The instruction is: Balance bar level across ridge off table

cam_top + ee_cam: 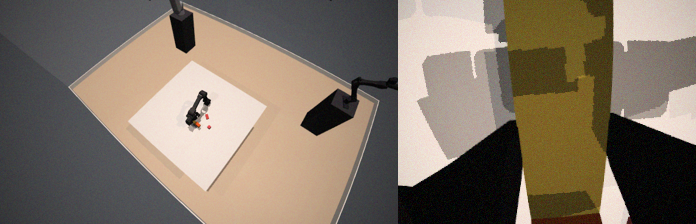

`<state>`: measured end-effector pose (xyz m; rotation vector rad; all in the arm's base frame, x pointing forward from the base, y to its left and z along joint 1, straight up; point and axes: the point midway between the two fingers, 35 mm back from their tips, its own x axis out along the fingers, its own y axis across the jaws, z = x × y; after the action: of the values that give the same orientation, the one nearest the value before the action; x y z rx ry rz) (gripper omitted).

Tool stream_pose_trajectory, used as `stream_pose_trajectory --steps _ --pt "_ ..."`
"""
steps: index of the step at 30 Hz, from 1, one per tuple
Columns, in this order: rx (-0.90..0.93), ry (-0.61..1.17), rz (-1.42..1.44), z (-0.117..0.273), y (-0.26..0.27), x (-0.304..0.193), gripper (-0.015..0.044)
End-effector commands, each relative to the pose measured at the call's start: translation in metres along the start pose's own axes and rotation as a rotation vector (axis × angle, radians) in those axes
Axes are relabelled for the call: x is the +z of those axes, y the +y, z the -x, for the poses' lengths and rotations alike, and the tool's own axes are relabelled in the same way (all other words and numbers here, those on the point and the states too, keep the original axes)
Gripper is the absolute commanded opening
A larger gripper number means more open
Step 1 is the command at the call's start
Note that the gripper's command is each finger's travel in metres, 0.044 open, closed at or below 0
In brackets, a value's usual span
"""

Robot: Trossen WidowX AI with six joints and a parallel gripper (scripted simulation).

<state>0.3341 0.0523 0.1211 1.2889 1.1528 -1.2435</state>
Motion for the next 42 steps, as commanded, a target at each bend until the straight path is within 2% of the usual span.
stream_pose_trajectory --steps 1,42 --pt "0.002 -0.001 -0.003 -0.0012 0.0003 0.0002 0.0000" --pt "0.002 -0.001 -0.003 -0.0047 -0.0001 0.0007 0.0000"
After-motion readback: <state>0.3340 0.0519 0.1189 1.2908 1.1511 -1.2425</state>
